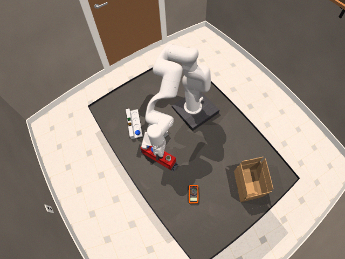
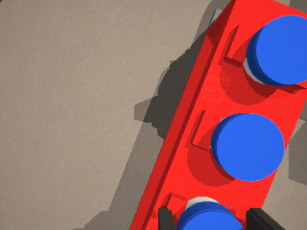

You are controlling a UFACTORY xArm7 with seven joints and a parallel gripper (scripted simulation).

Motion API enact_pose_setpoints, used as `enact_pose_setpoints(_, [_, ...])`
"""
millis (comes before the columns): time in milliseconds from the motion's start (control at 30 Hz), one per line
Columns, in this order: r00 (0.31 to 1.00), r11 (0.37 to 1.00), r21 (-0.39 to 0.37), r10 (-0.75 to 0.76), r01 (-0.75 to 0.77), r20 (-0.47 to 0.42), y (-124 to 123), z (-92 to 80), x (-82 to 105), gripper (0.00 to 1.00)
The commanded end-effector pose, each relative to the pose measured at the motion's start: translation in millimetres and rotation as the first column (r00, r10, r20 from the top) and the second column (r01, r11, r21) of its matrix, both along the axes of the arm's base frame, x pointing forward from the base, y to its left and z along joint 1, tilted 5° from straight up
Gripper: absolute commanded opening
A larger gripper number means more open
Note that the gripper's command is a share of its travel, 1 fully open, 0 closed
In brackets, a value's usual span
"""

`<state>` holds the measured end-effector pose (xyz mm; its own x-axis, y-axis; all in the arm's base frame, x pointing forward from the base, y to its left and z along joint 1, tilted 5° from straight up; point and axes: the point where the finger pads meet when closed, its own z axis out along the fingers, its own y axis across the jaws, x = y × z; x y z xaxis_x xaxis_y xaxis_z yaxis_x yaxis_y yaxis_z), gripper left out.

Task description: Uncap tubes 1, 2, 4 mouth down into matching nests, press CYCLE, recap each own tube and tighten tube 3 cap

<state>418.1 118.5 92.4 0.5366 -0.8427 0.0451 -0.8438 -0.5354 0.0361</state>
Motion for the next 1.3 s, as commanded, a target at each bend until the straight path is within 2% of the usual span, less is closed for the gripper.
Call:
enact_pose_setpoints(0, [0.962,0.962,-0.019,-0.272,0.273,0.036,0.8,1.8,1.6,0.46])
enact_pose_setpoints(100, [0.925,0.925,-0.015,-0.378,0.379,0.044,0.8,1.8,1.6,0.46])
enact_pose_setpoints(300, [0.812,0.813,-0.006,-0.581,0.582,0.062,0.8,1.8,1.6,0.46])
enact_pose_setpoints(600, [0.812,0.813,-0.006,-0.581,0.582,0.062,0.8,1.8,1.6,0.46])
enact_pose_setpoints(633, [0.812,0.813,-0.006,-0.581,0.582,0.062,0.8,1.8,1.6,0.0])
enact_pose_setpoints(1100, [0.812,0.813,-0.006,-0.581,0.582,0.061,0.8,1.8,1.6,0.0])
enact_pose_setpoints(1267, [0.931,0.931,-0.018,-0.363,0.364,0.044,0.9,1.8,1.5,0.0])
